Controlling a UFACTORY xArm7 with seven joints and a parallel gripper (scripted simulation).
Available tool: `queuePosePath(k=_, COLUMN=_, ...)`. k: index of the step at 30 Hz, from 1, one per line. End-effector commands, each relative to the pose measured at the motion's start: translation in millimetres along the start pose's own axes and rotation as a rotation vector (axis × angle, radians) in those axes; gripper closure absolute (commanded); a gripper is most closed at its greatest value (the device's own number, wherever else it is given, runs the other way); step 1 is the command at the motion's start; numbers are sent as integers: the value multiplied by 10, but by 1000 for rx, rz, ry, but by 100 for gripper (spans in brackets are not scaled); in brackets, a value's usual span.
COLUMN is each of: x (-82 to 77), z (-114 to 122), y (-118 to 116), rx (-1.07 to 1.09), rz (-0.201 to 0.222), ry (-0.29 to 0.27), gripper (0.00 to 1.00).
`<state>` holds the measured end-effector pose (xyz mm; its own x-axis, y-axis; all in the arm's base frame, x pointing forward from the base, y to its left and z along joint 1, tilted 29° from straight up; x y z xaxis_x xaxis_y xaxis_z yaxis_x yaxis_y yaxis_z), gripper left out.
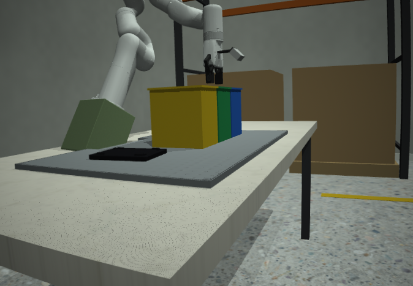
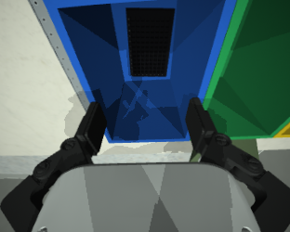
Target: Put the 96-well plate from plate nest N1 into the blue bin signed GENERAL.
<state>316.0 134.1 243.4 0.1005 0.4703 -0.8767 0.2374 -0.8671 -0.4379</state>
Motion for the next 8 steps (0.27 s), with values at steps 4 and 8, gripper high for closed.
queuePosePath(k=4, x=-12, z=-11, y=0, rx=0, rz=0, ry=4, gripper=0)
queuePosePath(k=8, x=-38, z=-11, y=0, rx=0, rz=0, ry=4, gripper=0)
Point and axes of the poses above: the point where the finger pads meet when closed, its own x axis out along the fingers, its own y axis across the jaws, z = x × y, the point moved 3 cm from there along -x, back along the fingers, and after that the axes turned 12 degrees about -x, right-handed, at the moved point
